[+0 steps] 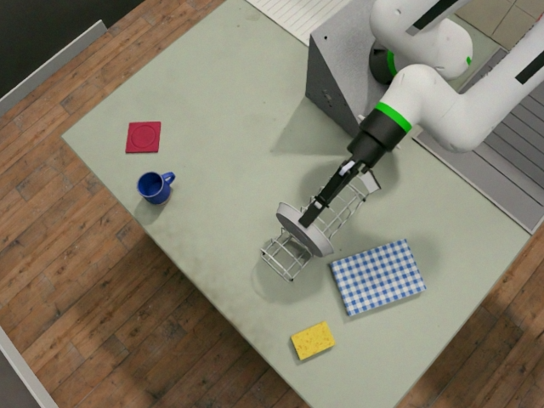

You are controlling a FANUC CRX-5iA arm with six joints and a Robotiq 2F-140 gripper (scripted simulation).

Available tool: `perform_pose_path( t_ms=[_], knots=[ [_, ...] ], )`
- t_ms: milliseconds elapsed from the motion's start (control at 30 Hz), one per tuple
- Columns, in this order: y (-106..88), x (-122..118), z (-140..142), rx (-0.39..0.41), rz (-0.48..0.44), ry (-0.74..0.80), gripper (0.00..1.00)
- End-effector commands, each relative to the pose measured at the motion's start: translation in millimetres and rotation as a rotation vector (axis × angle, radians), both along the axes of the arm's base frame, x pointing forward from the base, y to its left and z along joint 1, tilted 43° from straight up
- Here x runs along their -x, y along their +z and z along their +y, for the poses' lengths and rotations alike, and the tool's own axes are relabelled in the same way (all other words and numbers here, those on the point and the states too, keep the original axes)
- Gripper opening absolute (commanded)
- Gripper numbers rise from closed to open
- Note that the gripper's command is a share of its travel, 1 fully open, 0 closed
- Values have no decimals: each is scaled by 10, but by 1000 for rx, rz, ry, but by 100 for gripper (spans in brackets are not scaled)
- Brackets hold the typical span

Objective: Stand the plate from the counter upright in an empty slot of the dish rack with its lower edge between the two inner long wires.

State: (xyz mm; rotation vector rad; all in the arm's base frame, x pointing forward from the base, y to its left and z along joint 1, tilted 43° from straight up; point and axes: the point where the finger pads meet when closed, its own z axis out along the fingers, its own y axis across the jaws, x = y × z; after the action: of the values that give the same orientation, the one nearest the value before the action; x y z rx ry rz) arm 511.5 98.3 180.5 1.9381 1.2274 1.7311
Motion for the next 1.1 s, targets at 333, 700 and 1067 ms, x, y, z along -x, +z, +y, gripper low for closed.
perform_pose_path(
  t_ms=[333, 700, 1067],
  knots=[
    [-55, -2, 54, 0, -1, 0, 10],
    [-152, 0, 146, 0, -1, 0, 10],
    [-173, 1, 164, 0, -1, 0, 10]
  ],
)
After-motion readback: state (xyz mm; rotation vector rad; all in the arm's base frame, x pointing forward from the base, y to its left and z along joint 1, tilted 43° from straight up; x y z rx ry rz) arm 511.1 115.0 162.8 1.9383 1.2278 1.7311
